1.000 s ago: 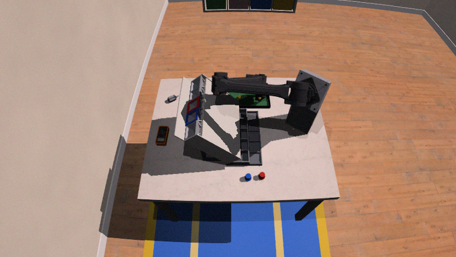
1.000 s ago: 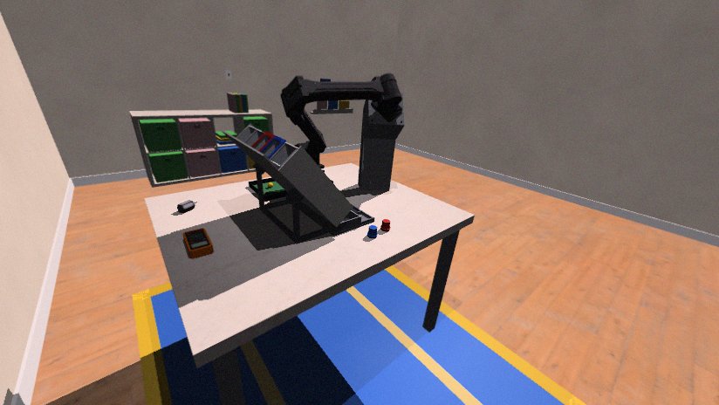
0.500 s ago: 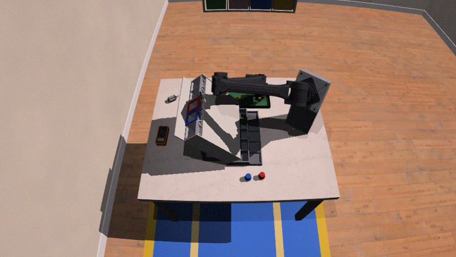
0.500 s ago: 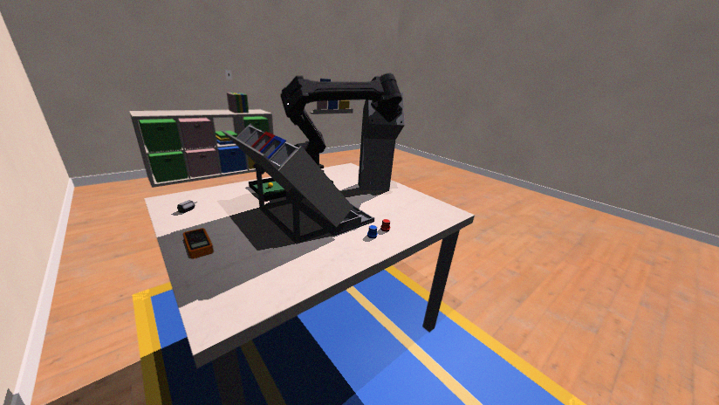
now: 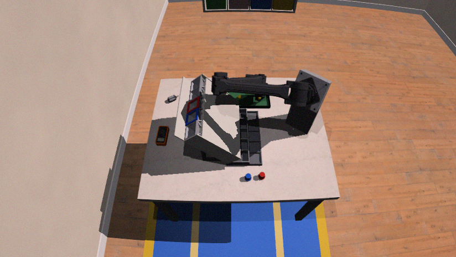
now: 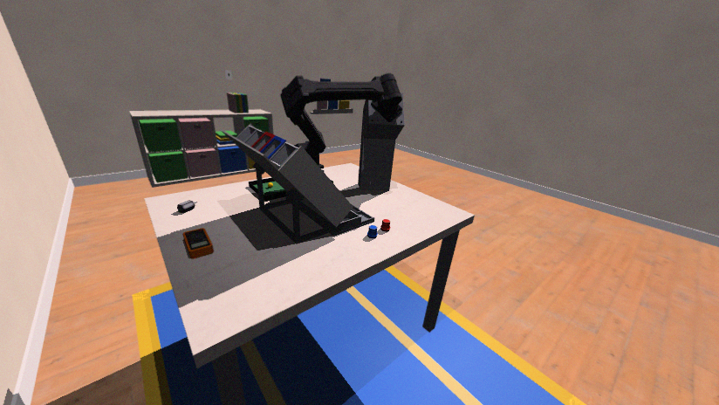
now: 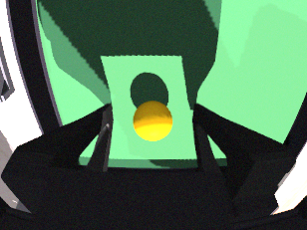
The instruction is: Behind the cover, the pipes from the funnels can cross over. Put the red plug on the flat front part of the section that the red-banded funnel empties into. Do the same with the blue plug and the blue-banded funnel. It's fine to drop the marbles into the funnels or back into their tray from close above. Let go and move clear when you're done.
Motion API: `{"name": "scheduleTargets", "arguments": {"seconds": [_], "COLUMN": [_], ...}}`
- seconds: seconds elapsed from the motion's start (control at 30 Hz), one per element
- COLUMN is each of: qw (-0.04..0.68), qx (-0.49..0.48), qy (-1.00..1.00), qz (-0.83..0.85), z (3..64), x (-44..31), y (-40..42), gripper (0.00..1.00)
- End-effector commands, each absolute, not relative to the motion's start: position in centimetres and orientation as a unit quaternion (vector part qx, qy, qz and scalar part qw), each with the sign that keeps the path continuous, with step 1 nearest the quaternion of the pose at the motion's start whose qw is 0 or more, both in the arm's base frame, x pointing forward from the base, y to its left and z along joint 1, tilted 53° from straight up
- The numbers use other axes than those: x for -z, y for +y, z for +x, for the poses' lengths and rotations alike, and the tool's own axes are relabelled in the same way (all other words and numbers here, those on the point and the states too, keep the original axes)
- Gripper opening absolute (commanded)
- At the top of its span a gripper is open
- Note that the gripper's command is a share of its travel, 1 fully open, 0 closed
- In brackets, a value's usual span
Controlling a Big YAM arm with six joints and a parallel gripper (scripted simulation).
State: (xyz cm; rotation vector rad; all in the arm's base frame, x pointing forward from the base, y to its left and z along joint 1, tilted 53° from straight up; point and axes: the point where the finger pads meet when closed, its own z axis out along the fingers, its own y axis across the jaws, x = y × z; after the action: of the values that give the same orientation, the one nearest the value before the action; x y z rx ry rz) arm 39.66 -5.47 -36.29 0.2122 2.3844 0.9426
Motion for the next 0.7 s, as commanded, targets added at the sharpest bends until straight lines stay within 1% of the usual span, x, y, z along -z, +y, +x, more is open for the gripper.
{"name": "scheduleTargets", "arguments": {"seconds": [0.0,0.67], "qw": [0.283,0.276], "qx": [-0.349,-0.352], "qy": [0.889,0.889], "qz": [0.091,0.094], "z": [39.4,38.3], "x": [36.0,36.0], "y": [-6.6,-6.2], "gripper": [0.56,0.56]}}
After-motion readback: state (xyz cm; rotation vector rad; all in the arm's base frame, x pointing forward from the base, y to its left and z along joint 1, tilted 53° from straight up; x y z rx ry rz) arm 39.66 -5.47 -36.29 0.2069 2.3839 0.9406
